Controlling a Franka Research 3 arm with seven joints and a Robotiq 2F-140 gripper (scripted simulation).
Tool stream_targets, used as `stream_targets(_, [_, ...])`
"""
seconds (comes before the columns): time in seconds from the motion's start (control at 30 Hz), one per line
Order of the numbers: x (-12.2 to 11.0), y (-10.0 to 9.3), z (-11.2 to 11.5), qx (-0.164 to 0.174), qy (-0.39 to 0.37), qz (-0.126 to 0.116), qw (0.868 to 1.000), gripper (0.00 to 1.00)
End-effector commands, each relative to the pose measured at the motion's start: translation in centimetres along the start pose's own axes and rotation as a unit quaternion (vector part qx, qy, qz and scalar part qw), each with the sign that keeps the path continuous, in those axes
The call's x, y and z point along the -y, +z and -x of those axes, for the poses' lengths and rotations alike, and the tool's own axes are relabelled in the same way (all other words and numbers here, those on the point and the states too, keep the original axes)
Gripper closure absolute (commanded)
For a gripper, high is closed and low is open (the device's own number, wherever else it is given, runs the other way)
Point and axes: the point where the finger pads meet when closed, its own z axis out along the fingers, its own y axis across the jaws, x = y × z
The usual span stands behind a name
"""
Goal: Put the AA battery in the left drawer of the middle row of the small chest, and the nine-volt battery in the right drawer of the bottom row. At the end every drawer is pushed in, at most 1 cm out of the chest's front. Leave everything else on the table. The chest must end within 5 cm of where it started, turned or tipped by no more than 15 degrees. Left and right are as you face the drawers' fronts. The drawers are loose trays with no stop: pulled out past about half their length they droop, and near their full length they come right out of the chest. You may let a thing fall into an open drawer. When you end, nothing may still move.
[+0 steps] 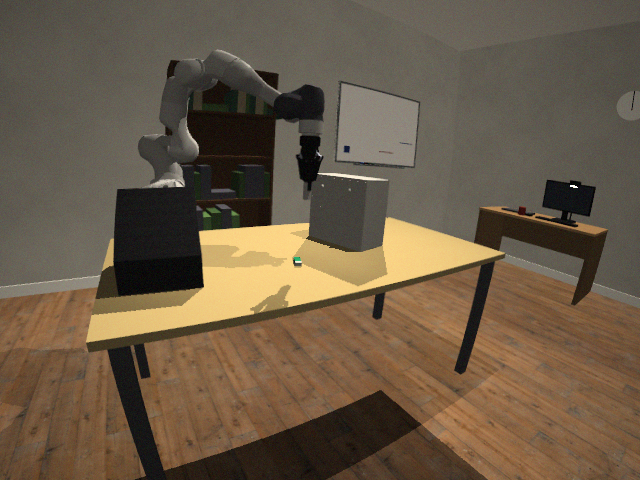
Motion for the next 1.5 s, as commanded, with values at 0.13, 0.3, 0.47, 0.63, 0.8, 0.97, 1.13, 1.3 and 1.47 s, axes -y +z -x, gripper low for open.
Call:
stream_targets(0.13, [-0.04, -0.07, 0.1, 0.002, -0.016, 0.0, 1.0, 1.0])
stream_targets(0.3, [-0.04, -0.07, 0.1, 0.002, -0.016, 0.0, 1.0, 1.0])
stream_targets(0.47, [-0.04, -0.07, 0.1, 0.002, -0.016, 0.0, 1.0, 1.0])
stream_targets(0.63, [-0.04, -0.07, 0.1, 0.002, -0.016, 0.0, 1.0, 1.0])
stream_targets(0.8, [0.0, 0.01, 0.09, 0.002, -0.012, 0.0, 1.0, 0.0])
stream_targets(0.97, [0.0, 0.01, 0.09, 0.002, -0.012, 0.0, 1.0, 0.0])
stream_targets(1.13, [0.0, 0.01, 0.09, 0.002, -0.012, 0.0, 1.0, 0.0])
stream_targets(1.3, [0.0, 0.01, 0.09, 0.002, -0.012, 0.0, 1.0, 0.0])
stream_targets(1.47, [0.0, 0.01, 0.09, 0.002, -0.012, 0.0, 1.0, 0.0])
